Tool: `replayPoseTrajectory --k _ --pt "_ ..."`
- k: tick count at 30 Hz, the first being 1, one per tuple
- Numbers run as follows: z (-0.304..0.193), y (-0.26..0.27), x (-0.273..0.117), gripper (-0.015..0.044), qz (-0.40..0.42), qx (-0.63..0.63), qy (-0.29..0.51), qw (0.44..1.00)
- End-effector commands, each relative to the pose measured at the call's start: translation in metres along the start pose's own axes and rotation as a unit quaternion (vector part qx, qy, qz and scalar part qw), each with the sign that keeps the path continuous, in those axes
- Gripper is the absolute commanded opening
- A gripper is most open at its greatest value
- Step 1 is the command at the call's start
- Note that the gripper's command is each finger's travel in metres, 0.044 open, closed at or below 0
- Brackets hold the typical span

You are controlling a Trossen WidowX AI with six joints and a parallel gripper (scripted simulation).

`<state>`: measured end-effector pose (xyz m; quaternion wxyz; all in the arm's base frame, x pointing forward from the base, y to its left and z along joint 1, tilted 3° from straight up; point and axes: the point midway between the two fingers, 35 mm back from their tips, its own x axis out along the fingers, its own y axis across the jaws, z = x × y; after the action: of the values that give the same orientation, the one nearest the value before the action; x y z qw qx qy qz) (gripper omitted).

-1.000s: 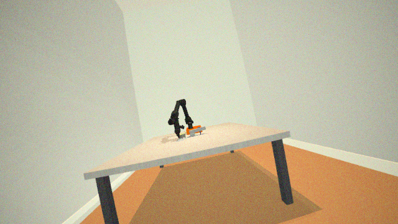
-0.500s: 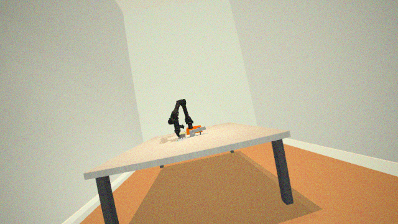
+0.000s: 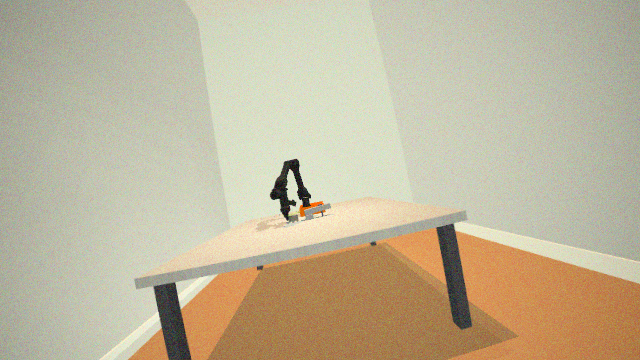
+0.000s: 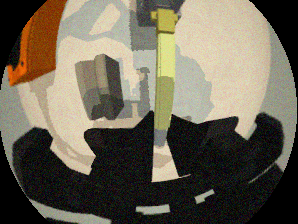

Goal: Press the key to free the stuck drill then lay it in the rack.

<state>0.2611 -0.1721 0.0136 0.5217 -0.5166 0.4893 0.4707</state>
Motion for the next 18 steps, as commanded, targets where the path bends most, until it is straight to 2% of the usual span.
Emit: replayPoseTrajectory --k 1,18 --pt "0.0002 -0.0005 -0.0033 0.0000 -0.003 -0.002 0.000 1.000" --pt "0.0009 0.0008 -0.0075 0.0000 -0.003 -0.002 0.000 1.000"
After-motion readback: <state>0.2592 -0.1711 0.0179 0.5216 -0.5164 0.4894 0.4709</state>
